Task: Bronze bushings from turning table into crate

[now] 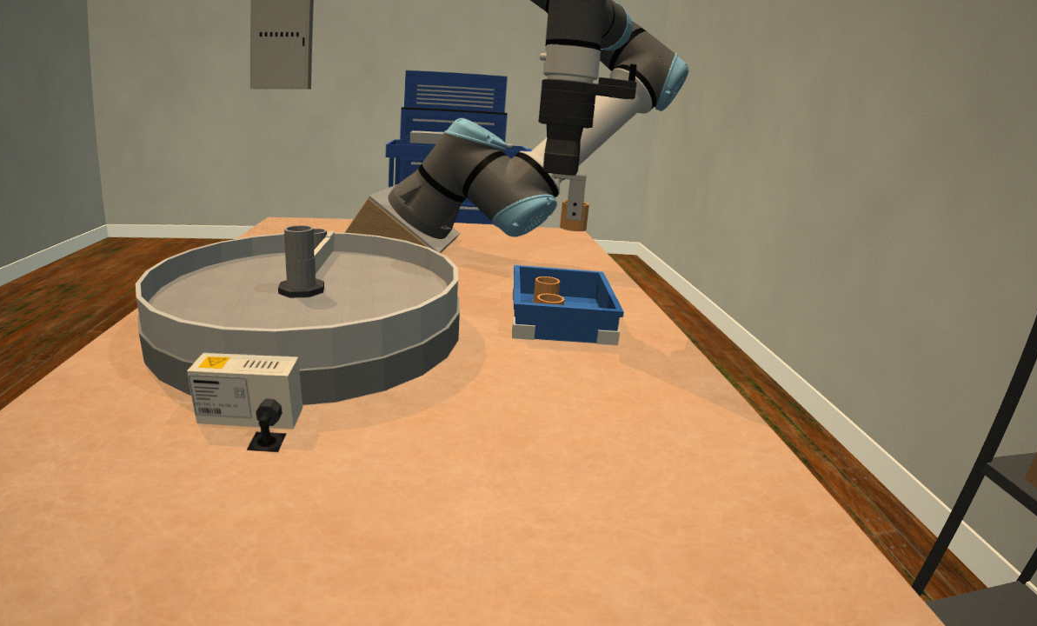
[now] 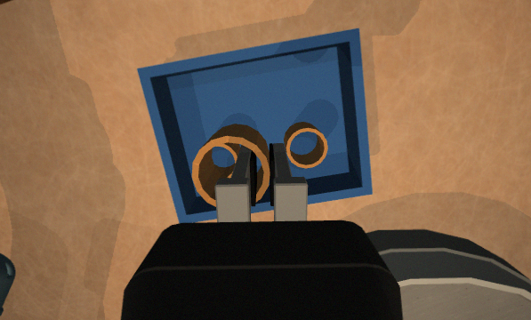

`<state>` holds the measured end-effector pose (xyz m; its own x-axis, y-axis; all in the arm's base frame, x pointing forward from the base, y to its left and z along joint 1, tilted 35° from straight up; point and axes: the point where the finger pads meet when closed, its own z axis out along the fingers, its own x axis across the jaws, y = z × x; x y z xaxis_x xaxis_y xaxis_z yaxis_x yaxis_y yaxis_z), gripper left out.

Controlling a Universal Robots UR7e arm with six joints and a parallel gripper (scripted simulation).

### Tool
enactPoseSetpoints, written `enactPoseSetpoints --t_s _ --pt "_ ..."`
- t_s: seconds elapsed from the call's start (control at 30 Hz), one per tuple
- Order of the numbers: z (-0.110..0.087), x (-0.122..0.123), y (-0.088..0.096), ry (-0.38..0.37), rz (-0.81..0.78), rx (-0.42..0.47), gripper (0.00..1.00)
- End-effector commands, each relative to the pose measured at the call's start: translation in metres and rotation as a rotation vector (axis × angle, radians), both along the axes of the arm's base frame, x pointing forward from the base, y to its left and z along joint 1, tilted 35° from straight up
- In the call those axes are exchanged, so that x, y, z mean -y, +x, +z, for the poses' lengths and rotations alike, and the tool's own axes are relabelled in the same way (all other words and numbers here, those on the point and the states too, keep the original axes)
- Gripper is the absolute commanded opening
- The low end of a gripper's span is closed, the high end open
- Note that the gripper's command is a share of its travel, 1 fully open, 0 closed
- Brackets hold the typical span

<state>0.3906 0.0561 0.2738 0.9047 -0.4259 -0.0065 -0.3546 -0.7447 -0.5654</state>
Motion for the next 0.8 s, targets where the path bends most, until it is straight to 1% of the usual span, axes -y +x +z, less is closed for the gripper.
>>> enactPoseSetpoints --t_s 0.0,0.17,0.57,0.73,0.77 --pt "0.000 0.000 0.001 -0.001 -0.001 0.000 0.00" --pt "-0.020 -0.013 0.007 0.001 -0.002 -0.001 0.00" --pt "-0.020 -0.013 0.007 0.001 -0.002 -0.001 0.00" --pt "-0.040 -0.027 0.014 0.003 -0.003 -0.002 0.00" --pt "-0.040 -0.027 0.014 0.003 -0.003 -0.002 0.00"
